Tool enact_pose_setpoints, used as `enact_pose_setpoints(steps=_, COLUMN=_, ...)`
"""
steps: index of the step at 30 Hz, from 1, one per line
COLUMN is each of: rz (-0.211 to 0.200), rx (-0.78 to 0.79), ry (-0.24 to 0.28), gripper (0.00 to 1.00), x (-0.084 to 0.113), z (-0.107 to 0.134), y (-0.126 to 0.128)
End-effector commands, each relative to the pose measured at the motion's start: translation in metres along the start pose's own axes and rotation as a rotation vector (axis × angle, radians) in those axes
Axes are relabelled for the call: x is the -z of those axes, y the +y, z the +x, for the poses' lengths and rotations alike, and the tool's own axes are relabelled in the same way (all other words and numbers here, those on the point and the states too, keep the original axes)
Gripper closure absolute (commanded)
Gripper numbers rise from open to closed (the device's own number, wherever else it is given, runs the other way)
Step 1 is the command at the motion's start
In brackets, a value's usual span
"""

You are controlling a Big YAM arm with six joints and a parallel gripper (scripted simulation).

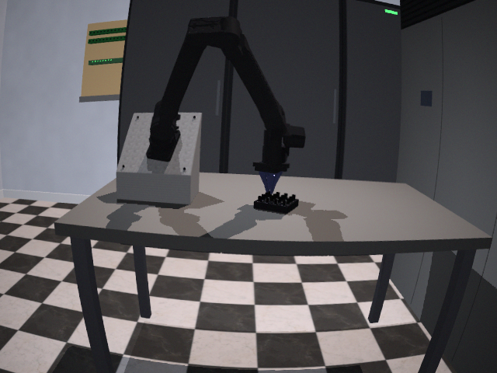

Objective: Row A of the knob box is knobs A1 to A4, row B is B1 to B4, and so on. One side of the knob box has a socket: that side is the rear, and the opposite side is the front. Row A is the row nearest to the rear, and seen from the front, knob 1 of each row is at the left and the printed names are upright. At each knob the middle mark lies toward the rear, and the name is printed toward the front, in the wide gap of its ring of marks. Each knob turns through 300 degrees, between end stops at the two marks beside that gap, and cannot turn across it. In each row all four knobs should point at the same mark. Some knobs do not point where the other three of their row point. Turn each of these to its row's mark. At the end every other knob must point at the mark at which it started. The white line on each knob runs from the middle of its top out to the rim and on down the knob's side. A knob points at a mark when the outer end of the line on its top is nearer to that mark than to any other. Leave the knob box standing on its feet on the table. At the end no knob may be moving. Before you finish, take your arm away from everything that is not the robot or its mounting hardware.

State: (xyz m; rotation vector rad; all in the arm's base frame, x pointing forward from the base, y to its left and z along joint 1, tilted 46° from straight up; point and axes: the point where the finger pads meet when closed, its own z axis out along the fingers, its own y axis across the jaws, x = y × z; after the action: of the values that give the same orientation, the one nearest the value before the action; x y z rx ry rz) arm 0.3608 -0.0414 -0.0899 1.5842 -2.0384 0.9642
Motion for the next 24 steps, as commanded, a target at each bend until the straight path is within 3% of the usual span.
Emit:
enact_pose_setpoints(steps=1, rz=0.015, rx=-0.063, ry=-0.010, gripper=0.92, x=0.0016, z=-0.0016, y=-0.0059)
enact_pose_setpoints(steps=24, rz=0.013, rx=-0.428, ry=-0.010, gripper=0.92, x=0.0018, z=-0.0011, y=-0.0054)
